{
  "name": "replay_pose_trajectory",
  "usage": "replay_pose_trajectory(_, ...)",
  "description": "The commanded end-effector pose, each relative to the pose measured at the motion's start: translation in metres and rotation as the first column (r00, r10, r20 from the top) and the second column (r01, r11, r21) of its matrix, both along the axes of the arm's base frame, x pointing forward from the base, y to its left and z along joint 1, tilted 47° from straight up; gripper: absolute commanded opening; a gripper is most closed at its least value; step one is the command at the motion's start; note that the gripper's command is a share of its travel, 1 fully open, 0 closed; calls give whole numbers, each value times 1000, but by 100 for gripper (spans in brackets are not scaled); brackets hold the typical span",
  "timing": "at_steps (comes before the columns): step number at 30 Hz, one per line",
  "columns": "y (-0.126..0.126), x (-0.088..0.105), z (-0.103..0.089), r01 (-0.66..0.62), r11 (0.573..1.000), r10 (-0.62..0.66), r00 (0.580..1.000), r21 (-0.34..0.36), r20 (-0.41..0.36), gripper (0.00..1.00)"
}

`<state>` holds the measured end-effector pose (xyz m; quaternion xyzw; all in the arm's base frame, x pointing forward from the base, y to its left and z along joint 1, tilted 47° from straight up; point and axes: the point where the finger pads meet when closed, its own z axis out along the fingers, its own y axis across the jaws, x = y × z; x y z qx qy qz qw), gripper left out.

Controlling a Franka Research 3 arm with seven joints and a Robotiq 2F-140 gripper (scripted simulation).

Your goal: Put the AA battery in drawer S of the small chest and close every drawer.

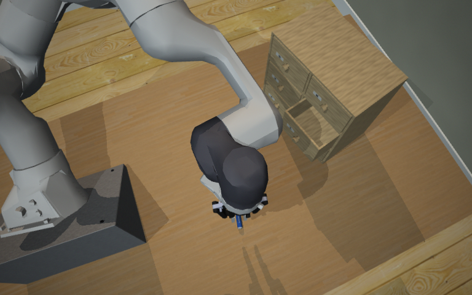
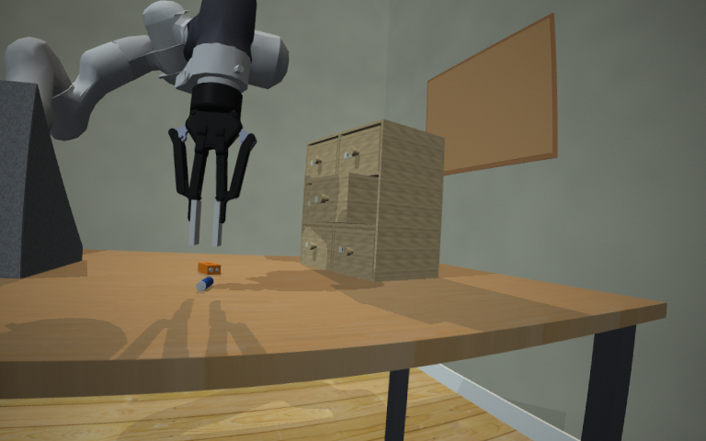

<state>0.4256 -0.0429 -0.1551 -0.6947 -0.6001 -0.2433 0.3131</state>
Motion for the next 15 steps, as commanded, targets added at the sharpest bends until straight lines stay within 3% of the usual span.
replay_pose_trajectory(1,6,2,-6,6,1000,-6,1000,-3,-1,17)
replay_pose_trajectory(15,27,1,-26,6,1000,-6,1000,-3,-1,17)
